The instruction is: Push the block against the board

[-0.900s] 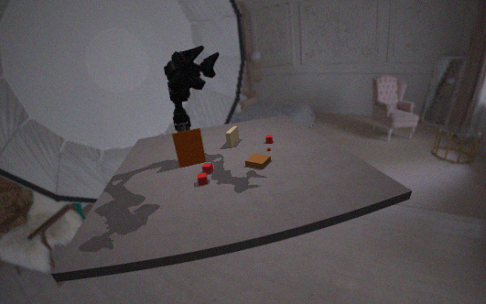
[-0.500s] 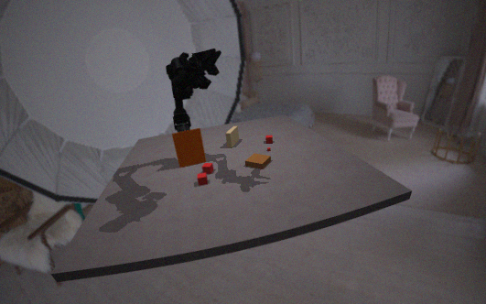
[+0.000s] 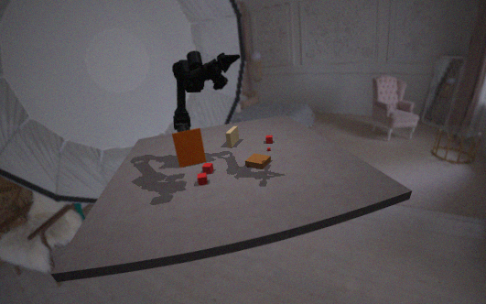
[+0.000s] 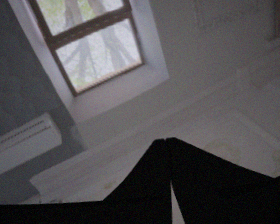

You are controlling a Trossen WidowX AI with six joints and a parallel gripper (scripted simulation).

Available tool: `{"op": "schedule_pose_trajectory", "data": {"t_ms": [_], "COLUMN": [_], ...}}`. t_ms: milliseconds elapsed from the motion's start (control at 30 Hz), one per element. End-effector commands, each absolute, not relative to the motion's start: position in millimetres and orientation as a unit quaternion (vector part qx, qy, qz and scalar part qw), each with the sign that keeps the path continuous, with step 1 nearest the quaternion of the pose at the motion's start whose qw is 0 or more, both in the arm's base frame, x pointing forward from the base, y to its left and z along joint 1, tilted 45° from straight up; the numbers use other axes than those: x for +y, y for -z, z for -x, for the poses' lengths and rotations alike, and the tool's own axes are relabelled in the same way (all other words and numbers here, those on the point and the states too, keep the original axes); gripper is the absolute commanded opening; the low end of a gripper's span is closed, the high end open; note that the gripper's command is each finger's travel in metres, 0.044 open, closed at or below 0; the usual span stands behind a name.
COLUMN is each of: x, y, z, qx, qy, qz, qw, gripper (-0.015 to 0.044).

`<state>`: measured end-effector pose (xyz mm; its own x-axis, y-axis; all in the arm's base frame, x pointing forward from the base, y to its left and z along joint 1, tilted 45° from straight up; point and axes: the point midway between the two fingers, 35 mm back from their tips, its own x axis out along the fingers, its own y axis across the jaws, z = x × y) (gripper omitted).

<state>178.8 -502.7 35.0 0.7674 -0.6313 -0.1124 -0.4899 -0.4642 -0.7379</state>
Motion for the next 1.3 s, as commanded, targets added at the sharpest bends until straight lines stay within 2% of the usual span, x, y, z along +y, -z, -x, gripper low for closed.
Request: {"op": "schedule_pose_trajectory", "data": {"t_ms": [0,633,1267], "x": [-491,-422,-321], "y": [-33,-38,-48], "z": [-201,-297,-367], "qx": [0.308,0.235,0.22], "qy": [0.081,0.027,-0.064], "qz": [0.826,0.652,0.4], "qw": [0.464,0.721,0.888], "gripper": [0.0,0.0,0.0]}}
